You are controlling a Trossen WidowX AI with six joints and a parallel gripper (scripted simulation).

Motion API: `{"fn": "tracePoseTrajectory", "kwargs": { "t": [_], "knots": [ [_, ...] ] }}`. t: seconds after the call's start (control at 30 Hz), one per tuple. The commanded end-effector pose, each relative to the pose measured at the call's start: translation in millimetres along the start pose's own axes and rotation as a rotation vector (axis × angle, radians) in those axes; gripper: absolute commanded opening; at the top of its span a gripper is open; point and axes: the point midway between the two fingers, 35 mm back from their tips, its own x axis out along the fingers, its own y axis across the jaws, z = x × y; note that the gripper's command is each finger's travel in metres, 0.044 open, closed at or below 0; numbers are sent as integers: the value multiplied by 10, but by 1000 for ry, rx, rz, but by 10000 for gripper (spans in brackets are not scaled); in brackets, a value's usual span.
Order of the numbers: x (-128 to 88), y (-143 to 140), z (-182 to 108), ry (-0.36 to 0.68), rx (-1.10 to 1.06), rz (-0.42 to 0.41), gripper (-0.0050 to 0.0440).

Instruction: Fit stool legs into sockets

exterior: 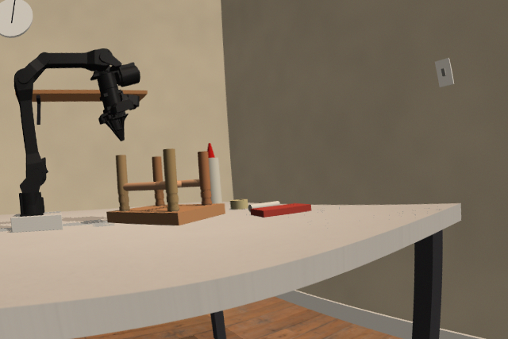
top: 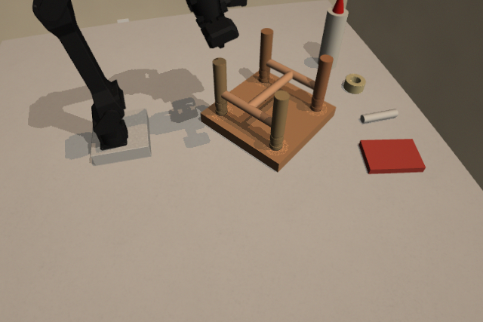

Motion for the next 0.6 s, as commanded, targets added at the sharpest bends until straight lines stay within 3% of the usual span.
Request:
{"fn": "tracePoseTrajectory", "kwargs": {
  "t": [0.0,0.2,0.4,0.57],
  "knots": [
    [-12,82,-117,10,-32,7,0],
    [-6,82,-119,10,-32,8,0],
    [203,82,-186,10,-32,8,0],
    [232,82,-196,10,-32,8,0]
  ]
}}
